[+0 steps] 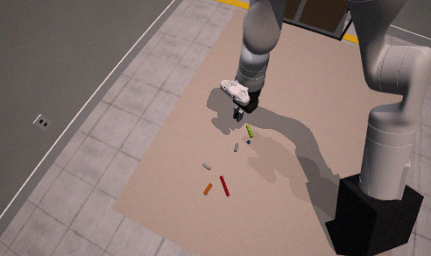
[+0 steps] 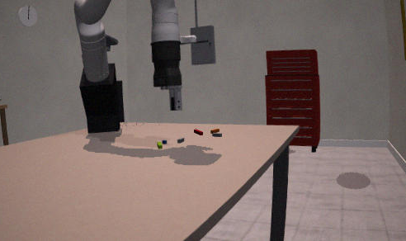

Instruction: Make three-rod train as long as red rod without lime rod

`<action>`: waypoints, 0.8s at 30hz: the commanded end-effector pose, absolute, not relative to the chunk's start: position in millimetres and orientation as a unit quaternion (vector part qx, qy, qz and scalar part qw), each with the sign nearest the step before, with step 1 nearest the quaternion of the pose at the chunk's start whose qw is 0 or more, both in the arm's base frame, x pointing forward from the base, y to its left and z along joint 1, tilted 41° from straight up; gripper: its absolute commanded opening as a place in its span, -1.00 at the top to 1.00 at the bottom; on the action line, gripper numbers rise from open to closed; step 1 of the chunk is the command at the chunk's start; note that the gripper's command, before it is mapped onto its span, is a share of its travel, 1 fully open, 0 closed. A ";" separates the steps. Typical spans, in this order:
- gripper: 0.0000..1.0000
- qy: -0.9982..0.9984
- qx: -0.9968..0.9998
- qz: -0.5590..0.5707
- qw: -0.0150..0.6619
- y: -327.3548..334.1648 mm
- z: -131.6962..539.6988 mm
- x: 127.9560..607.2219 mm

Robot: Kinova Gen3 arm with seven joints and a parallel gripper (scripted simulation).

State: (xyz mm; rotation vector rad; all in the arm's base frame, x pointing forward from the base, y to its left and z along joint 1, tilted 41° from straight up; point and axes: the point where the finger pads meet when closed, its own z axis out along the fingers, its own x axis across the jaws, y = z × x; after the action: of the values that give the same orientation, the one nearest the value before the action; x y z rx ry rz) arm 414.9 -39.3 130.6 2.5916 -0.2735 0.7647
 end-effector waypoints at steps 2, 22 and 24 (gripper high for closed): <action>0.52 -0.102 0.932 0.274 0.213 -44.3 127.6 416.2; 0.52 -0.102 0.932 0.274 0.213 -57.7 104.3 430.5; 0.52 -0.102 0.932 0.274 0.213 -59.8 100.7 432.7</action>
State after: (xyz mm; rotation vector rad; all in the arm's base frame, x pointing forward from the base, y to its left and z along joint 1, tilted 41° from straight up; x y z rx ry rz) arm 432.5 -49.1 105.2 2.5999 -0.2652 0.7737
